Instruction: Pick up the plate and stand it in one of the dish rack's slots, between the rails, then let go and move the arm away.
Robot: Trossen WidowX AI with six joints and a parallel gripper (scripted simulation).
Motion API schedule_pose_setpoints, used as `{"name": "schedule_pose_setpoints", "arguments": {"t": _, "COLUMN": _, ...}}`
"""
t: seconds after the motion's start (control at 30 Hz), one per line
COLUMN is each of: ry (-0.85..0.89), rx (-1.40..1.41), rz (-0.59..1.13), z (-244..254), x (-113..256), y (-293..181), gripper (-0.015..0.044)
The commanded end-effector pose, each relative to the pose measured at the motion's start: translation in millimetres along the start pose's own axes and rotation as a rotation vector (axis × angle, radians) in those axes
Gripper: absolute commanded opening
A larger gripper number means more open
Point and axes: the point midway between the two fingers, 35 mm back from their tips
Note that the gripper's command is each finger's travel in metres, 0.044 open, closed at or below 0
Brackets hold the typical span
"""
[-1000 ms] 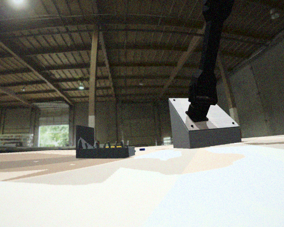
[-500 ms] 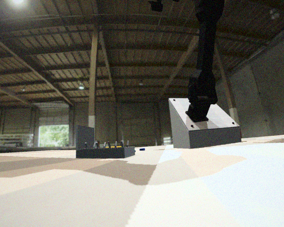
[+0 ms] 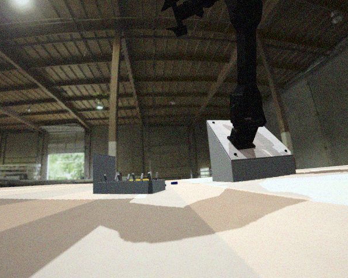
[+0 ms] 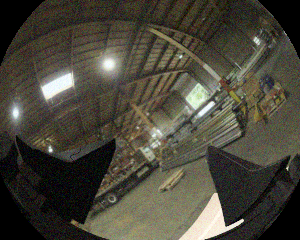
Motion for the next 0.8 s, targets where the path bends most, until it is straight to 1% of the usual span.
{"name": "schedule_pose_setpoints", "arguments": {"t": 0.0, "ry": -0.064, "rx": 0.076, "rz": 0.088, "z": -21, "x": -17, "y": -28, "gripper": 0.04}}
{"name": "schedule_pose_setpoints", "arguments": {"t": 0.37, "ry": -0.186, "rx": 0.306, "rz": 0.336, "z": -71, "x": -44, "y": -105, "gripper": 0.04}}
{"name": "schedule_pose_setpoints", "arguments": {"t": 0.77, "ry": -0.249, "rx": 0.553, "rz": 0.644, "z": -121, "x": -52, "y": -190, "gripper": 0.04}}
Point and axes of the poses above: the point midway between the two fingers, 35 mm back from their tips, its own x axis back along the fingers, its own z axis across the jaws, y = z × x, and after that the axes turned 6 degrees about x, right-handed
